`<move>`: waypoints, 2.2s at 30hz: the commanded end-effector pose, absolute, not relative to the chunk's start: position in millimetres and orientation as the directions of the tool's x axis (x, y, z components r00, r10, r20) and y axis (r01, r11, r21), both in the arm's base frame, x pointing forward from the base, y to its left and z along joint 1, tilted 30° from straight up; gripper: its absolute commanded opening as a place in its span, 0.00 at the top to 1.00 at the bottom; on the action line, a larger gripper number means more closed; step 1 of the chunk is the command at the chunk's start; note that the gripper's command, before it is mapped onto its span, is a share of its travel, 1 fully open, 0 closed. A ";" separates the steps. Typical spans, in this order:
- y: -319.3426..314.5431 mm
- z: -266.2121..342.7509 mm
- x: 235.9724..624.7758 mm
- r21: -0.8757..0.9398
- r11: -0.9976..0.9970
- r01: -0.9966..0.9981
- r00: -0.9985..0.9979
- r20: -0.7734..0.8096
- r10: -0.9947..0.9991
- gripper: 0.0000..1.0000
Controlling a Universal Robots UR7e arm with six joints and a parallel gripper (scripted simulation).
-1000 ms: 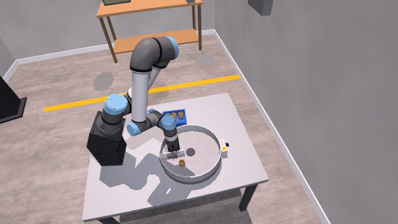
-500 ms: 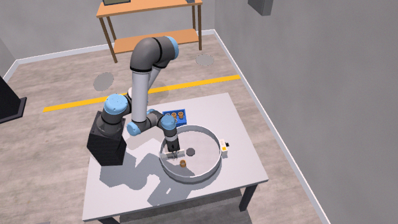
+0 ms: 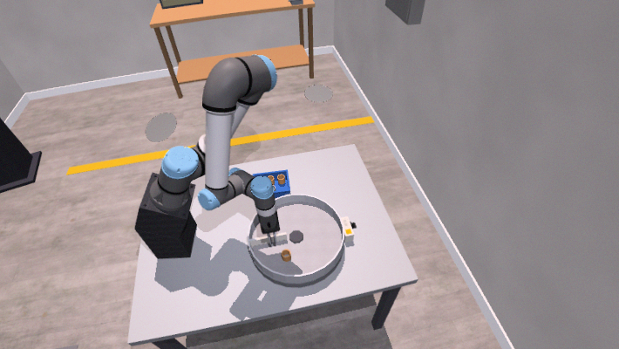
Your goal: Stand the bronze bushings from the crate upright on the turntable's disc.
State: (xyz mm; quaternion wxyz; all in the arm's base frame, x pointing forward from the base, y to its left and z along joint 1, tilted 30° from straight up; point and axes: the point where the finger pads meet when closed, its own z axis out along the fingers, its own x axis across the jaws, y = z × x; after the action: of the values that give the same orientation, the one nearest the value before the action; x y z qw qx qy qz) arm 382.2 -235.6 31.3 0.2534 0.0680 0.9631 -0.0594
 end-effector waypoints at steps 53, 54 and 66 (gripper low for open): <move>127.4 24.8 482.2 -0.081 0.983 0.163 -0.860 -0.499 0.101 0.64; 134.0 24.7 483.5 -0.081 0.983 0.162 -0.860 -0.500 0.101 0.64; 181.7 23.8 495.5 -0.080 0.983 0.162 -0.860 -0.501 0.101 0.64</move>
State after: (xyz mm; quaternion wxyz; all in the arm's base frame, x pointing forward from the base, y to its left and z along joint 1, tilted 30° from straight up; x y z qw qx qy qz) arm 488.1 165.6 26.1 0.2616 0.0591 0.9619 -0.0526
